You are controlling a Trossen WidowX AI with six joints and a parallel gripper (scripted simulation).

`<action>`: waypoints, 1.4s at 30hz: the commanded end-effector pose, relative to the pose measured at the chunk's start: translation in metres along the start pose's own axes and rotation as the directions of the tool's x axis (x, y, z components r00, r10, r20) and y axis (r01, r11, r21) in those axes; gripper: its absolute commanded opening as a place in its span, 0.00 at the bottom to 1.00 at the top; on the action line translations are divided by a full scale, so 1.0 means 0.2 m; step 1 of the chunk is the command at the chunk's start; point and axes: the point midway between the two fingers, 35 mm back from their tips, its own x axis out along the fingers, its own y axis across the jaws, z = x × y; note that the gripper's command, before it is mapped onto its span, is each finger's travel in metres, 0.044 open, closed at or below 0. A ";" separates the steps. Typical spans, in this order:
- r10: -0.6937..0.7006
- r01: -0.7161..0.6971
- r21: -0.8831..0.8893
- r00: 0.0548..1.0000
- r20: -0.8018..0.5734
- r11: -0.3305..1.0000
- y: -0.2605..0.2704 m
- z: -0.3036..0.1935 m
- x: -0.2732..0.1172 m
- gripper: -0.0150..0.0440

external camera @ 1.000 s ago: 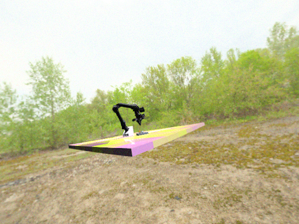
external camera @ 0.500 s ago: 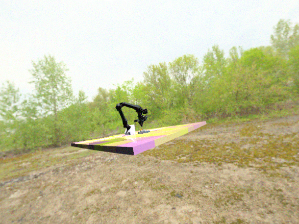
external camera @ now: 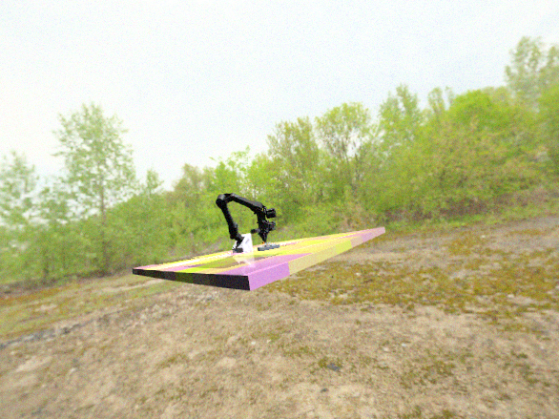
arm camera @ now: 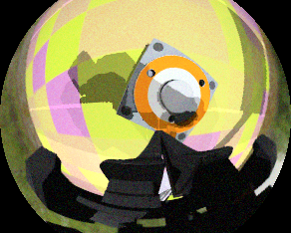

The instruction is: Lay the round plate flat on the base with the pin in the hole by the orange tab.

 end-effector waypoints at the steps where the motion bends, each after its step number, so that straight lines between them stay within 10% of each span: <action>1: -0.007 0.007 -0.006 1.000 -0.005 1.000 -0.03 -0.03 0.01 0.25; 42: -0.010 0.010 -0.006 1.000 -0.005 1.000 -0.26 0.01 0.01 0.25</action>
